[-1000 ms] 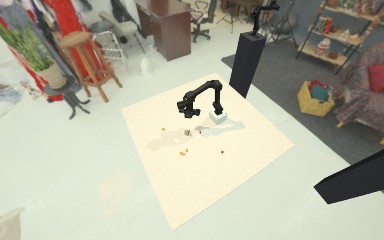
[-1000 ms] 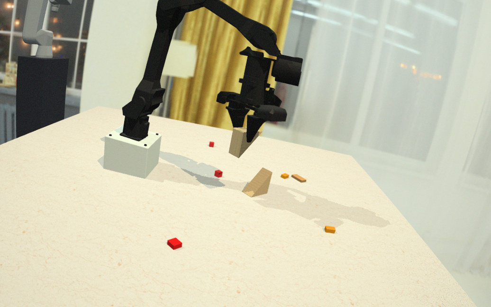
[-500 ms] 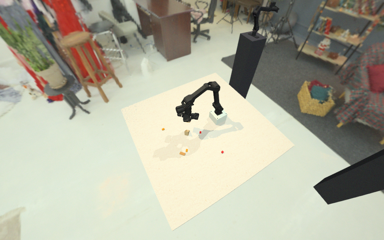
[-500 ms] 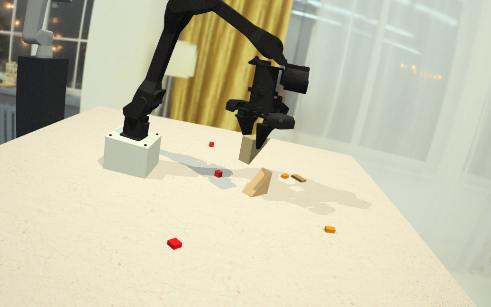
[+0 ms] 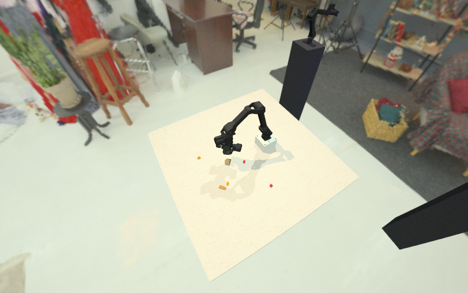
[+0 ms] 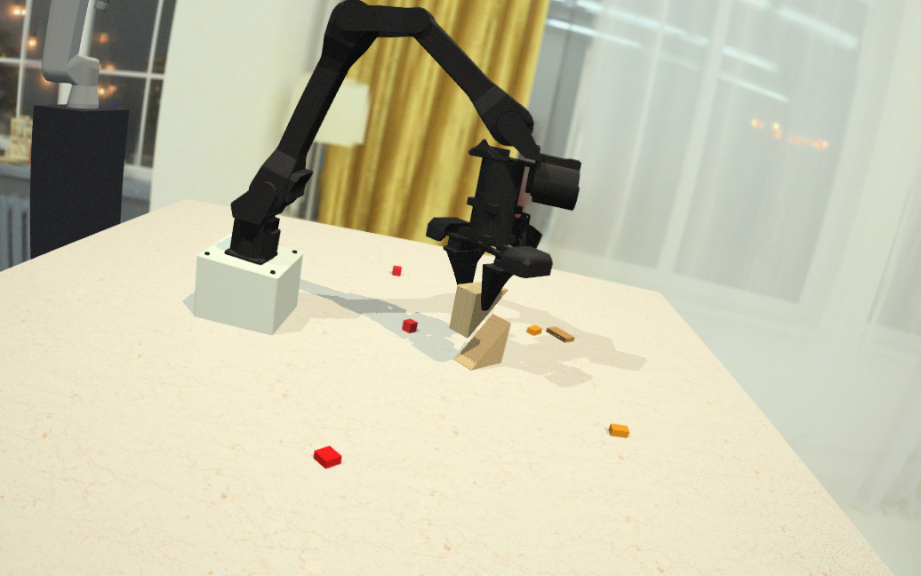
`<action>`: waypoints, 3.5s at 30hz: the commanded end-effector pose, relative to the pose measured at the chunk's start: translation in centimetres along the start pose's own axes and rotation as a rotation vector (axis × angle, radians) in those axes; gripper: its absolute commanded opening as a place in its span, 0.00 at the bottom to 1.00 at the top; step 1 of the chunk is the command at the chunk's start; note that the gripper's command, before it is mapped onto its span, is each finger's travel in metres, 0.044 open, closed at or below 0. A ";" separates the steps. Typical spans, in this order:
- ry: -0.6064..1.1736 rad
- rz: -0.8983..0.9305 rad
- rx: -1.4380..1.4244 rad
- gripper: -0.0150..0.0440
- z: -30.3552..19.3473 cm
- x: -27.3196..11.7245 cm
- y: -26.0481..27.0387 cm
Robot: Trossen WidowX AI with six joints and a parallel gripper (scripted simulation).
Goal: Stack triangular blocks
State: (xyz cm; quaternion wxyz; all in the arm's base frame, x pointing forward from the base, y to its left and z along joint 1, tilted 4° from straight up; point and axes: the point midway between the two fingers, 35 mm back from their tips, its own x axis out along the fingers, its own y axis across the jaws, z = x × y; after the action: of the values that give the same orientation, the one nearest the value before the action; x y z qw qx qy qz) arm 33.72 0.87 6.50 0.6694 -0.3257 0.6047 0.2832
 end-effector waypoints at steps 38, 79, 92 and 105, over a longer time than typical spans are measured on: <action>0.016 -0.003 0.010 0.25 1.0 2.9 -0.2; 0.015 -0.004 0.012 0.25 1.9 5.0 -0.3; 0.016 -0.004 0.012 0.25 1.9 5.1 -0.3; 0.017 -0.003 0.012 0.25 1.8 5.1 -0.2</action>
State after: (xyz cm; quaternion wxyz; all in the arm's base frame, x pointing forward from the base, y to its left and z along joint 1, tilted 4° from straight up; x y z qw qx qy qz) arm 35.61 2.17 1.61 0.6666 -0.3251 0.6097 0.2799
